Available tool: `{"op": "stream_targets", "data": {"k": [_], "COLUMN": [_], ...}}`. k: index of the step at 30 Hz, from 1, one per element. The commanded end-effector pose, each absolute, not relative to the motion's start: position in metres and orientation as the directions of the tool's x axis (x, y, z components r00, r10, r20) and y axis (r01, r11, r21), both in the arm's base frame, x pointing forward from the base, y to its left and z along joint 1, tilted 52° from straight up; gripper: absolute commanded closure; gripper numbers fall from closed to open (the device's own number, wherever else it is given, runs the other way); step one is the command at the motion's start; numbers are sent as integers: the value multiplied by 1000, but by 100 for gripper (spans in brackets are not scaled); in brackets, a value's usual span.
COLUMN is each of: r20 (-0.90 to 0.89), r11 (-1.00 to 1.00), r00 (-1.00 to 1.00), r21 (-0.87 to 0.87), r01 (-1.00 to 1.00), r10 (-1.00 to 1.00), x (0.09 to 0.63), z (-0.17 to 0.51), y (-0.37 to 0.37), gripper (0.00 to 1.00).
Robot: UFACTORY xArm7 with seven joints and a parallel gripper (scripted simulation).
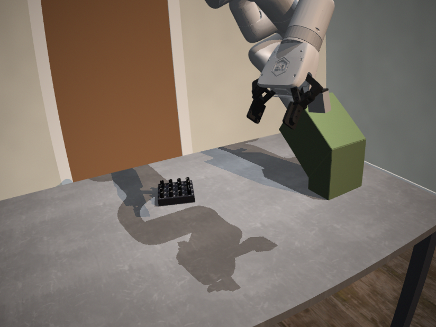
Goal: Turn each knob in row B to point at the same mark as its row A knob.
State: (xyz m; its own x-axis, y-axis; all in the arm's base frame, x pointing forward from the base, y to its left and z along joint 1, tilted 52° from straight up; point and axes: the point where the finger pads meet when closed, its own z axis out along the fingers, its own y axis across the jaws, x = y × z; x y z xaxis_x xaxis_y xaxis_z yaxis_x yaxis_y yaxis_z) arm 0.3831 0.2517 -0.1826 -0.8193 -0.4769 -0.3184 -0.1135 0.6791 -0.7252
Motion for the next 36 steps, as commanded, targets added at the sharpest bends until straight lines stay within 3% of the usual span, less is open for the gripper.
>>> {"op": "stream_targets", "data": {"k": [1, 21, 36], "r20": [-413, -692, -803], "r11": [736, 753, 510], "r00": [-836, -711, -335], "r21": [-676, -401, -46], "r01": [17, 521, 859], "r10": [-360, 123, 493], "x": [395, 432, 453], "z": [-173, -140, -111], "y": [239, 172, 103], "gripper": [0, 0, 0]}}
